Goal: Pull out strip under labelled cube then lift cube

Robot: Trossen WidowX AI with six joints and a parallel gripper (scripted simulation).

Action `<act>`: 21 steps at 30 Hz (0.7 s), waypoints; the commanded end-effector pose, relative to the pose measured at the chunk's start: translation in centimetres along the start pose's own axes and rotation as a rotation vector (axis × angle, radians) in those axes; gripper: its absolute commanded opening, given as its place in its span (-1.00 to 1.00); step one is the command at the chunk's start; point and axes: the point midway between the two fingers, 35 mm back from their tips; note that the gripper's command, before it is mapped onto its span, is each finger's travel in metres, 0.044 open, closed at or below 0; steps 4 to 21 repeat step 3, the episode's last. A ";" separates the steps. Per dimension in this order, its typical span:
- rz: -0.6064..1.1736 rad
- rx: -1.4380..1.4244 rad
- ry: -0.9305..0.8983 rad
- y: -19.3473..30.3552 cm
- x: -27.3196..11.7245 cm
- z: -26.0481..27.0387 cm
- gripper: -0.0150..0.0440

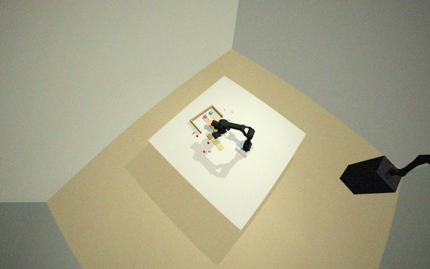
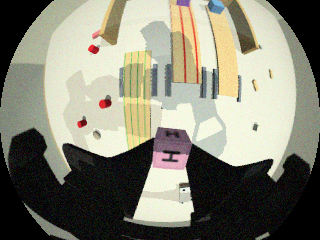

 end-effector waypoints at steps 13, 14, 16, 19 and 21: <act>0.000 -0.005 0.004 0.0 0.0 -0.1 -0.49; 0.000 -0.005 0.004 0.0 0.0 -0.1 -0.49; 0.000 -0.005 0.004 0.0 0.0 -0.1 -0.49; 0.000 -0.005 0.004 0.0 0.0 -0.1 -0.49; 0.000 -0.005 0.004 0.0 0.0 -0.1 -0.49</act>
Point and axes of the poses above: the point midway between the two fingers, 35 mm back from their tips, its own x axis out along the fingers, its own z axis across the jaws, y = z × x, and after that the axes turned 13 degrees about -x, right-handed
